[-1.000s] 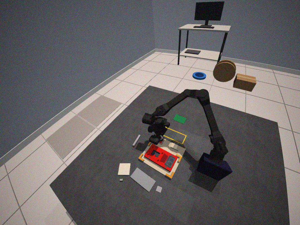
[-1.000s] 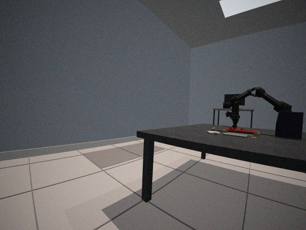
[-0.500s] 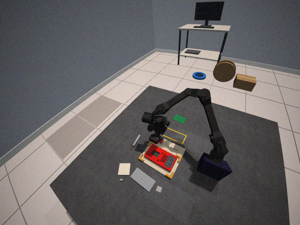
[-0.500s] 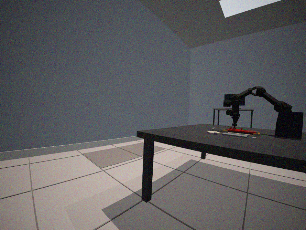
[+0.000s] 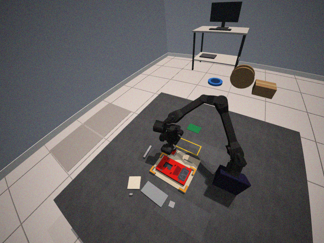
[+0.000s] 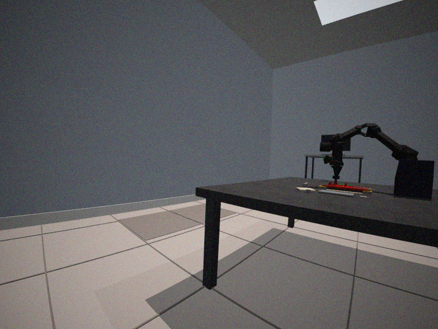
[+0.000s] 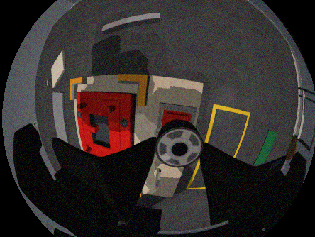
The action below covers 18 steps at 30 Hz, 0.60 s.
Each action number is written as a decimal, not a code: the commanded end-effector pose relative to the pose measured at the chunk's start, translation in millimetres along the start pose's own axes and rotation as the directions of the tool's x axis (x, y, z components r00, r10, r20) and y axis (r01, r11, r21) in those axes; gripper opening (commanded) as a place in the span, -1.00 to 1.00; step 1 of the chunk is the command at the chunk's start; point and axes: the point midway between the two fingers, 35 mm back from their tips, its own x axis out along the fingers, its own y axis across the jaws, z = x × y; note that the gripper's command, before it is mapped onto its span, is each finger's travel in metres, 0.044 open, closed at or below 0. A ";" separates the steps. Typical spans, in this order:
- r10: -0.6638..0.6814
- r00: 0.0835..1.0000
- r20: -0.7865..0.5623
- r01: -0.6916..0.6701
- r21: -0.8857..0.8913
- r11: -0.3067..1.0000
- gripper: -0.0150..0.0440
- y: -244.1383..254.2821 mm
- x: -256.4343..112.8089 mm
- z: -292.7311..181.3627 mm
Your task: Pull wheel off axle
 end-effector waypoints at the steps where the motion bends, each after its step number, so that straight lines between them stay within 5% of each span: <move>1: 0.003 1.000 0.009 -0.003 0.007 1.000 -0.49 -0.7 -5.0 1.3; 18: 0.002 1.000 0.010 -0.002 0.005 1.000 -0.49 -0.6 -10.7 1.0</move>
